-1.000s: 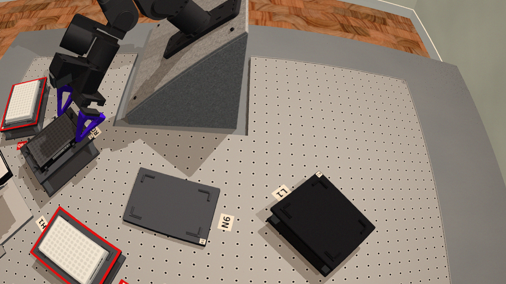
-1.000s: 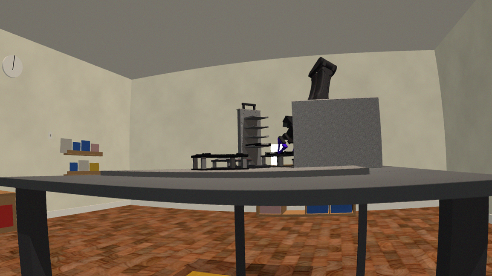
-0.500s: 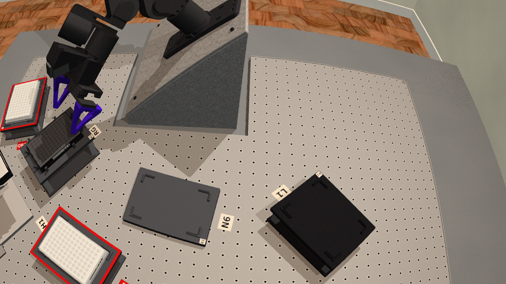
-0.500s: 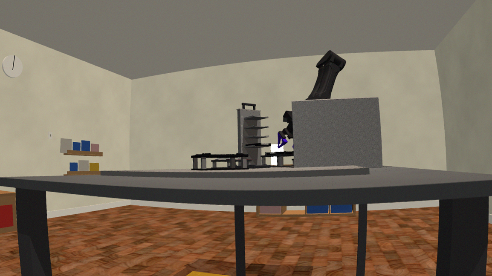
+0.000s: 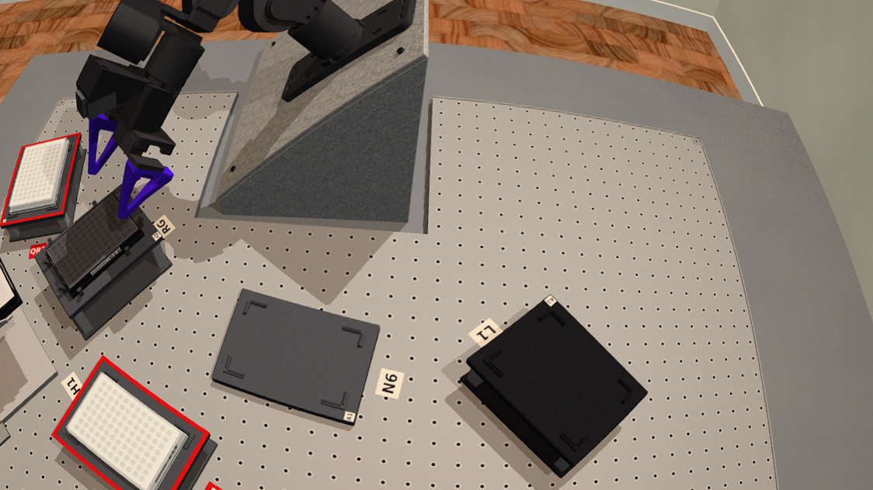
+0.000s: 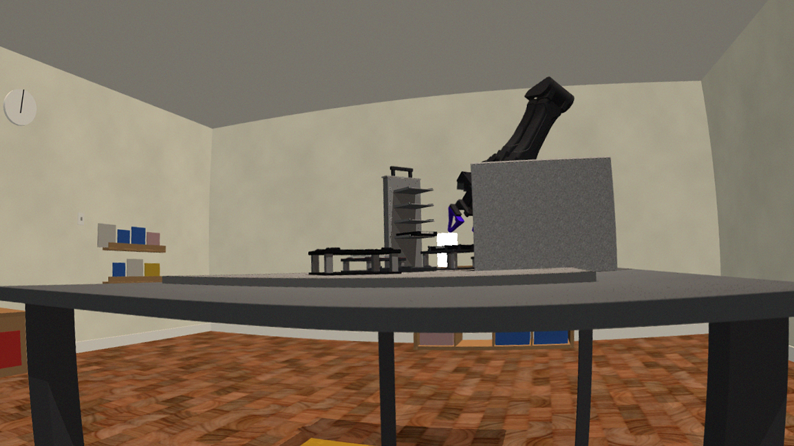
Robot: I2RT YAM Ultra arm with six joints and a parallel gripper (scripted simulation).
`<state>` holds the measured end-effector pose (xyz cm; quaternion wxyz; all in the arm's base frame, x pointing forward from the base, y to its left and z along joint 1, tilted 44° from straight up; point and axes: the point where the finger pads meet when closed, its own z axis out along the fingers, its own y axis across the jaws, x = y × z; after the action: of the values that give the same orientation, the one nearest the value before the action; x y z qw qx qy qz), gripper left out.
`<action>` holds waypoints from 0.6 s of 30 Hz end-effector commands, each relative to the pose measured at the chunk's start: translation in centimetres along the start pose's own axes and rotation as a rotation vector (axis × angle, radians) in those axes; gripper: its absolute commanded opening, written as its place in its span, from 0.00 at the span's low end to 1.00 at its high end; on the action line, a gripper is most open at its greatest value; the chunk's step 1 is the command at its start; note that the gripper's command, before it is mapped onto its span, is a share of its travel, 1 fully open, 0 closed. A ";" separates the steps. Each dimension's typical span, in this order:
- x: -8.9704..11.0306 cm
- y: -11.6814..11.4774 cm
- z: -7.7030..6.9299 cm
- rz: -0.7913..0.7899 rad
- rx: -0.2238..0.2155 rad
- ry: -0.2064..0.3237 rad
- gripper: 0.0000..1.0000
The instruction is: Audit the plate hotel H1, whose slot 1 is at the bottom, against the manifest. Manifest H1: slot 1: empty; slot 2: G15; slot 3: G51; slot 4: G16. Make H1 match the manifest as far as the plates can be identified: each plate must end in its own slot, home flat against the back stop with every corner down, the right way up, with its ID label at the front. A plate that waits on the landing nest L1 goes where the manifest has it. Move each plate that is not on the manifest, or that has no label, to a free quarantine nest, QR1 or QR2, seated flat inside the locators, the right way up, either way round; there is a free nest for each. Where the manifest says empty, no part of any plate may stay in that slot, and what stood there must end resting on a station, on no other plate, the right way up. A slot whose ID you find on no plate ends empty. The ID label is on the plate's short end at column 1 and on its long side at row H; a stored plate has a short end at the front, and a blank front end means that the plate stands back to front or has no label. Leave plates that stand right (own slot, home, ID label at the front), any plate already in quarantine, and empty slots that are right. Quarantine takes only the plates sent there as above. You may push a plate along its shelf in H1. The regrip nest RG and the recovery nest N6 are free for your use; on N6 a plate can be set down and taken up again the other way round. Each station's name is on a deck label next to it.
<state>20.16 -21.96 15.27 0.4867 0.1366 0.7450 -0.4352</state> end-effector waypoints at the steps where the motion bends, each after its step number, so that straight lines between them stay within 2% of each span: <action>1: 0.4 0.4 -0.3 -0.004 -0.015 0.031 1.00; 18: -1.2 0.3 -2.2 -0.004 -0.015 0.031 1.00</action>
<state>19.84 -19.99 16.74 0.4841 0.1367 0.7491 -0.4311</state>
